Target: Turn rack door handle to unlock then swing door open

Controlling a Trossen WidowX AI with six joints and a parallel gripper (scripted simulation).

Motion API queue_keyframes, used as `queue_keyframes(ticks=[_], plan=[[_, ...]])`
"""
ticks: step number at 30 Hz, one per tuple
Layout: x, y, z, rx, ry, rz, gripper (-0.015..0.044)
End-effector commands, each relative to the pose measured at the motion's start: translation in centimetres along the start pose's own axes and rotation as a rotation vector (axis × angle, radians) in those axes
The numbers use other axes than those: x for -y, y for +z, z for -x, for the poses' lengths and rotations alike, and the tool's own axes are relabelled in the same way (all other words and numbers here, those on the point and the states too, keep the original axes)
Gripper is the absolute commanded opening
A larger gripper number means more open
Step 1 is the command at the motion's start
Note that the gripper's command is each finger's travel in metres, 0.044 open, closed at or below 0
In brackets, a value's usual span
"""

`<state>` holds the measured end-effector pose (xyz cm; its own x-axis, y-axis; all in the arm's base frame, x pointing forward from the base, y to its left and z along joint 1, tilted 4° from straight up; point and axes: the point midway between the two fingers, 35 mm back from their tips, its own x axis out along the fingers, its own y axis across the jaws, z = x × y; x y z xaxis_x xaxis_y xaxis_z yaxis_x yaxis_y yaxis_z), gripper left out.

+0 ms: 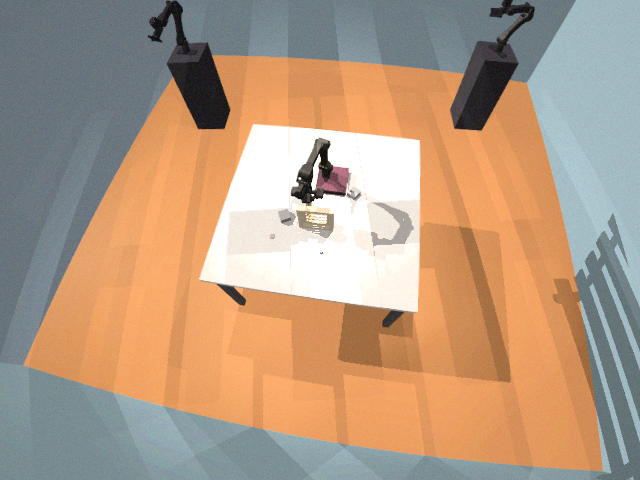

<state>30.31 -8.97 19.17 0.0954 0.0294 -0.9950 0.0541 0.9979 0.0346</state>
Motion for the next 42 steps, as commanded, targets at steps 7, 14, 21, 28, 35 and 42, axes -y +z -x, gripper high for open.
queue_keyframes(ticks=[7, 14, 21, 28, 35, 42], plan=[[0.0, -0.1, -1.6, -0.005, -0.008, -0.007, 0.0282], [0.0, -0.2, -2.8, -0.006, -0.011, -0.009, 0.0282], [0.0, -0.3, -3.3, -0.007, -0.012, -0.01, 0.023], [0.0, -0.3, -3.3, -0.007, -0.012, -0.01, 0.0085], [0.0, -0.3, -3.3, -0.007, -0.012, -0.01, 0.0039], [0.0, -0.3, -3.3, -0.007, -0.012, -0.01, 0.0011]])
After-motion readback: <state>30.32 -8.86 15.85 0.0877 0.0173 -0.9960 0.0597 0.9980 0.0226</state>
